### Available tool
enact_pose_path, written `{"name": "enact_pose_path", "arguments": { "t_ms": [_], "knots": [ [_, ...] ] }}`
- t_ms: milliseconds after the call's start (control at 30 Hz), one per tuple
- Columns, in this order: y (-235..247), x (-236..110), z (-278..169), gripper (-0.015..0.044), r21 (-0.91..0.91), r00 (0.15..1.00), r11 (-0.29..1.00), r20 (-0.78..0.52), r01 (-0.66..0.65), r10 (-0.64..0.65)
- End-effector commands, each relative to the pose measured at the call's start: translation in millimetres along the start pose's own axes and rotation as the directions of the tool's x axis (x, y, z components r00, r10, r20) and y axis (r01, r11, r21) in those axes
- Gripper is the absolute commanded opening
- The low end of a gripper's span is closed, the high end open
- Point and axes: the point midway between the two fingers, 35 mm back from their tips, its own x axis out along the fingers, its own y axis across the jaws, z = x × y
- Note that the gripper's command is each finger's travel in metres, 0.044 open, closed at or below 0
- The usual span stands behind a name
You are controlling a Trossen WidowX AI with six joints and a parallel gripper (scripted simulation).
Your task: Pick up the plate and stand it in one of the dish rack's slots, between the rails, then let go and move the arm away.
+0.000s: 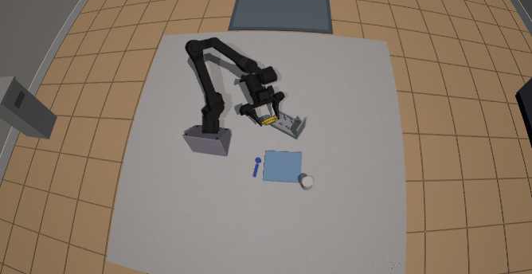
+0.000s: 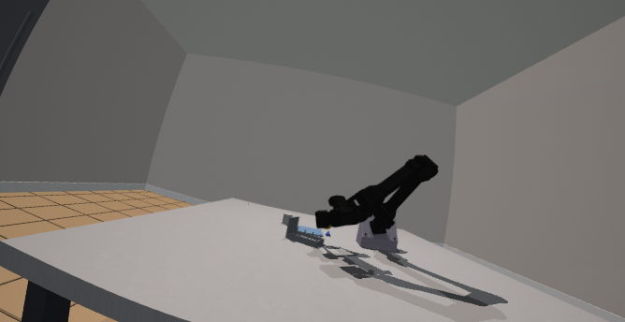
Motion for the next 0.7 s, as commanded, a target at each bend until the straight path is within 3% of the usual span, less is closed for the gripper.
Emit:
{"name": "enact_pose_path", "arguments": {
  "t_ms": [0,667],
  "knots": [
    [2.6,-2.3,-0.8,0.0,-0.007,0.997,0.998,0.049,-0.06,0.06],
    [16.4,-29.6,-8.4,0.0,-0.071,0.877,0.918,0.276,-0.39,0.394]
  ]
}}
